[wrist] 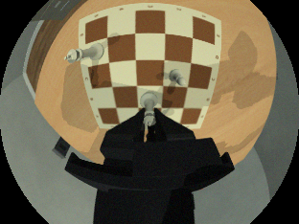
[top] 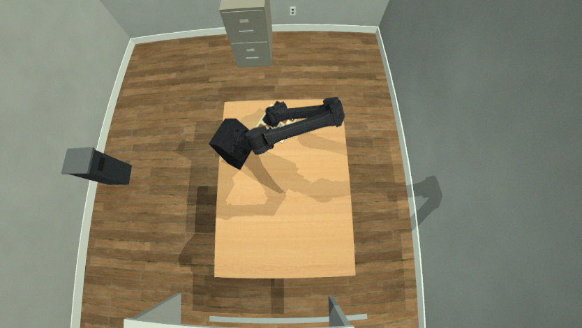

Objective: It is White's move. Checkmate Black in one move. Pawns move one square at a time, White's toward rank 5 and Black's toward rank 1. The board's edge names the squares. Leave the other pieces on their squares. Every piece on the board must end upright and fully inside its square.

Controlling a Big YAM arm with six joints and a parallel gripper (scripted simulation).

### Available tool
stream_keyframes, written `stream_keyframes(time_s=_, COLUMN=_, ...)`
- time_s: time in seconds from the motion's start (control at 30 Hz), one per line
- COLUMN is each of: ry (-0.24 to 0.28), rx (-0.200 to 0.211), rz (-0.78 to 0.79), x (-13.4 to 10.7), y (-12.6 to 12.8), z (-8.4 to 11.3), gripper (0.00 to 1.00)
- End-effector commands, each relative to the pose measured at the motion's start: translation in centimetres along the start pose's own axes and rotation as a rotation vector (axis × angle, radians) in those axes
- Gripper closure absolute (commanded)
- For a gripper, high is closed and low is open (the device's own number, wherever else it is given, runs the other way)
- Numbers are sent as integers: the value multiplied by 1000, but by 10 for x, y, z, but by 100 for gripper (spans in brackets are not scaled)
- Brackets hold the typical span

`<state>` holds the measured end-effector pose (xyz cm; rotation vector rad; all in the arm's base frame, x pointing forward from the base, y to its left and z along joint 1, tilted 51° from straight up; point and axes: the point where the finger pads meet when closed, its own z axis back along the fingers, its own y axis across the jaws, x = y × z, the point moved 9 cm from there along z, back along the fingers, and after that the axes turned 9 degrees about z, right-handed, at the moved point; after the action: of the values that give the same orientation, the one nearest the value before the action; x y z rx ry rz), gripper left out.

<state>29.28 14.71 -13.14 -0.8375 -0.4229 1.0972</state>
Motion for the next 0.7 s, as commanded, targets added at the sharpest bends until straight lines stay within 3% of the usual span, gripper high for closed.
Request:
stream_keyframes(time_s=0.0, ry=-7, rx=-2, rz=-1, x=5, y=5, z=-1, gripper=100)
stream_keyframes(time_s=0.67, ry=-13, rx=-5, rz=-13, x=9, y=0, z=2, gripper=100)
